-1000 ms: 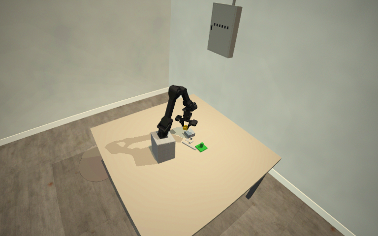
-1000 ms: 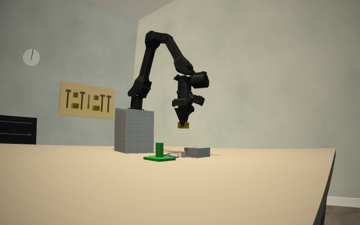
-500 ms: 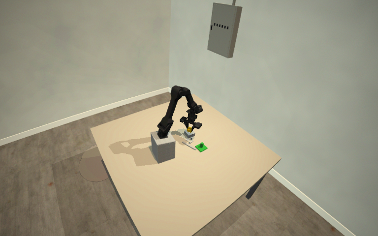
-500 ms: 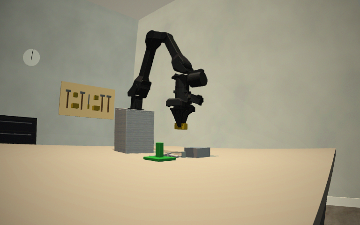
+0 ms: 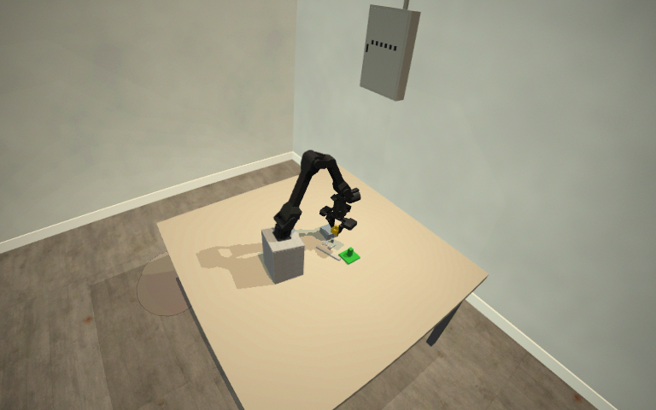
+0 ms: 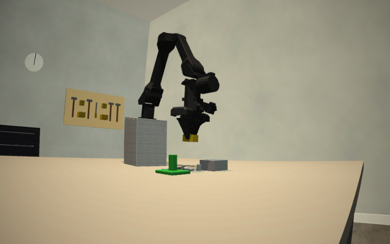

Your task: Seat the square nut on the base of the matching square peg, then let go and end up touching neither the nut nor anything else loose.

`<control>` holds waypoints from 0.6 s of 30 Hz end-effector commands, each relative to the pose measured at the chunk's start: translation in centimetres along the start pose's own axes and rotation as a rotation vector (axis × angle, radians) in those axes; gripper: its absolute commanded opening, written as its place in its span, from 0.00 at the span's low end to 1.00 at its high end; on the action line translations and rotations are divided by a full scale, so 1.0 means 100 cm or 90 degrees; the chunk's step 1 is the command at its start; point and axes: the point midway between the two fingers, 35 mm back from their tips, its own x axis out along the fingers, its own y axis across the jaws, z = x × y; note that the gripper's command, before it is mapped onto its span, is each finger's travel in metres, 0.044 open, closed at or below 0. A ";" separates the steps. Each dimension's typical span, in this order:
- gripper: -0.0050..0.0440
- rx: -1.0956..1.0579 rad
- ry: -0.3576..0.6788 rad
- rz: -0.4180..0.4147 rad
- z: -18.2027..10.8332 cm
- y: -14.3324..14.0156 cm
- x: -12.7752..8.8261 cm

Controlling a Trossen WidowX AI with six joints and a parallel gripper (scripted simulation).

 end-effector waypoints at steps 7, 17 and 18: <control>0.10 0.060 0.000 0.006 0.001 -0.034 0.006; 0.10 0.104 -0.004 0.010 -0.001 -0.061 0.009; 0.10 0.109 -0.005 0.010 -0.001 -0.064 0.009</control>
